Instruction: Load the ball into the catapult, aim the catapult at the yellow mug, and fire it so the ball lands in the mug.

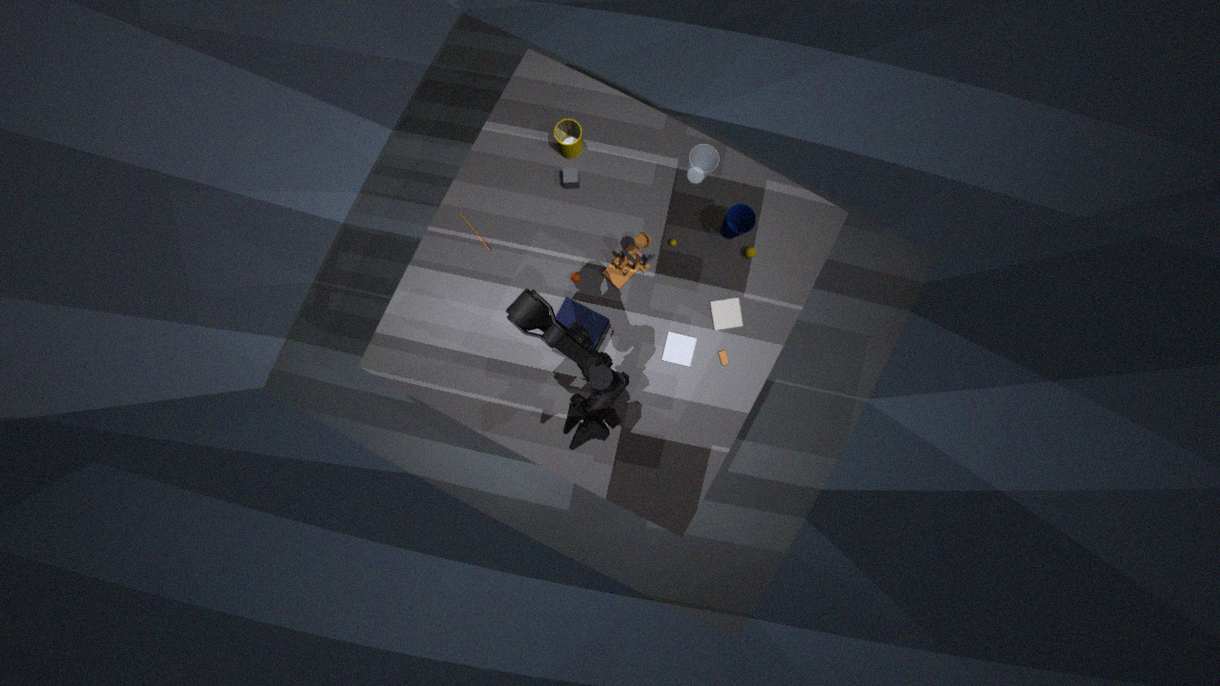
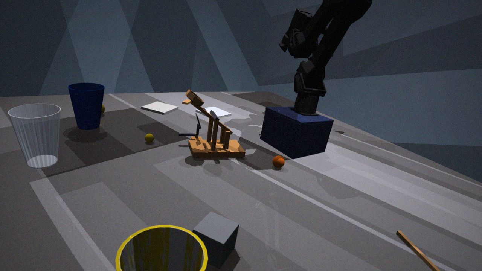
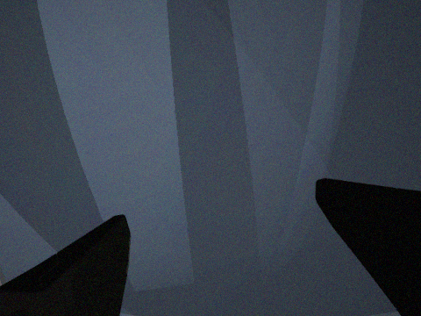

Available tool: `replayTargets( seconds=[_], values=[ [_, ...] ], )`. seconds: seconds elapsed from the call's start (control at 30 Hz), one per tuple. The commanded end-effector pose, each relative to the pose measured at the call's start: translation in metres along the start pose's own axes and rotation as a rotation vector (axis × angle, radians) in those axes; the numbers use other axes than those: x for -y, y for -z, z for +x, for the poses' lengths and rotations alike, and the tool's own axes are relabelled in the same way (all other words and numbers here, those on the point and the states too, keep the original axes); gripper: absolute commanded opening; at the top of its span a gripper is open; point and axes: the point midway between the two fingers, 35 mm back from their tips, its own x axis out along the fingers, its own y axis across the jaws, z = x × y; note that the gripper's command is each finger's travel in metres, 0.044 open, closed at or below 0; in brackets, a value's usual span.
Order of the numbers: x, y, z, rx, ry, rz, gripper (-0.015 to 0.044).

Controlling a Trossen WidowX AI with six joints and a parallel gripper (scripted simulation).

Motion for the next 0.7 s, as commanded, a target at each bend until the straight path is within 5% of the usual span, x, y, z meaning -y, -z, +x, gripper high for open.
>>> replayTargets(
  seconds=[0.0,0.67],
  values=[
    [0.0,-0.001,0.0,0.004,0.002,0.0,0.0426],
    [0.032,-0.072,-0.047,0.341,0.134,0.059,0.044]
  ],
)
